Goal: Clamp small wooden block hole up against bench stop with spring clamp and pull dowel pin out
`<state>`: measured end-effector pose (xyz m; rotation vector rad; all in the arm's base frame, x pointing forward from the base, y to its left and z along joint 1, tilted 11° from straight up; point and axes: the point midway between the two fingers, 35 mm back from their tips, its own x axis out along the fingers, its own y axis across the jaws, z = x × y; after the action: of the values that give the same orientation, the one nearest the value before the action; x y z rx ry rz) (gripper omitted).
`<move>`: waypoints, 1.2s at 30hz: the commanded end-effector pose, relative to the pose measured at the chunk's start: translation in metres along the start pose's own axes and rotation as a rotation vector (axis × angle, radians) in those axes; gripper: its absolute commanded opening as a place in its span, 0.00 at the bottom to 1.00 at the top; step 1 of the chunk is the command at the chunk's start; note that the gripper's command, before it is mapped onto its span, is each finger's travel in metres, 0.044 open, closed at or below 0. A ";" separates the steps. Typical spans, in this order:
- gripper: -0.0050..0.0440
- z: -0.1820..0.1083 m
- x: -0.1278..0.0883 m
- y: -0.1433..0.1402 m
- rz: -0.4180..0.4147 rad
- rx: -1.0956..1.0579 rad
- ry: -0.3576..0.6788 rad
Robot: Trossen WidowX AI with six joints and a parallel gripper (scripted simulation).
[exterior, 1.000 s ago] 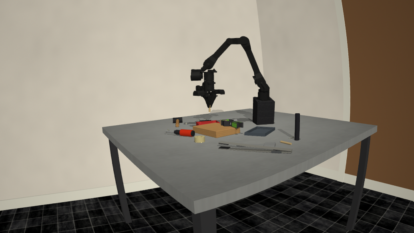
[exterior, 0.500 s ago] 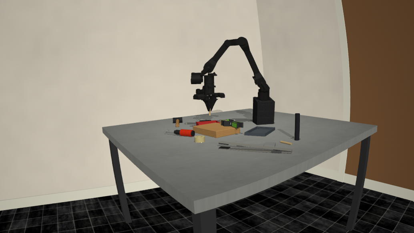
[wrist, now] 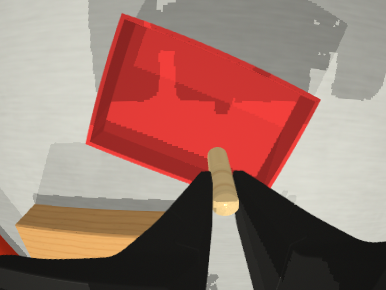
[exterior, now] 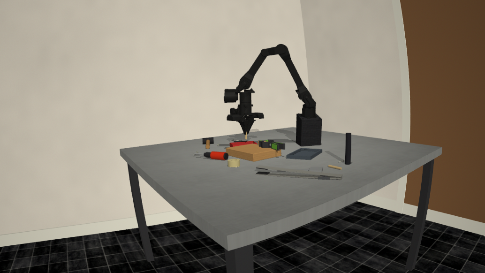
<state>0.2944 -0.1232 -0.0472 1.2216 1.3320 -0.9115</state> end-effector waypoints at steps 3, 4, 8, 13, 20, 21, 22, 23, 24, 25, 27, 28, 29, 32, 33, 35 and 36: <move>0.10 -0.004 0.015 -0.005 -0.015 0.007 0.016; 0.10 -0.004 0.015 -0.006 -0.015 0.007 0.016; 0.10 -0.004 0.016 -0.006 -0.015 0.007 0.016; 0.10 -0.004 0.016 -0.006 -0.015 0.007 0.016; 0.10 -0.004 0.021 -0.005 -0.015 0.007 0.016; 0.10 -0.004 0.022 -0.005 -0.015 0.007 0.016; 0.10 -0.004 0.022 -0.005 -0.015 0.007 0.016; 0.10 -0.004 0.023 -0.005 -0.015 0.007 0.016; 0.10 -0.004 0.024 -0.005 -0.015 0.007 0.016; 0.10 -0.004 0.025 -0.005 -0.015 0.007 0.016; 0.10 -0.004 0.026 -0.005 -0.015 0.007 0.016; 0.10 -0.004 0.026 -0.005 -0.015 0.007 0.016; 0.10 -0.004 0.026 -0.005 -0.015 0.007 0.016; 0.10 -0.004 0.029 -0.005 -0.015 0.007 0.016; 0.10 -0.004 0.030 -0.005 -0.015 0.007 0.016; 0.10 -0.004 0.031 -0.005 -0.015 0.007 0.016; 0.10 -0.004 0.032 -0.005 -0.015 0.007 0.016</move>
<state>0.2937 -0.1175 -0.0714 1.2219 1.3397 -0.9137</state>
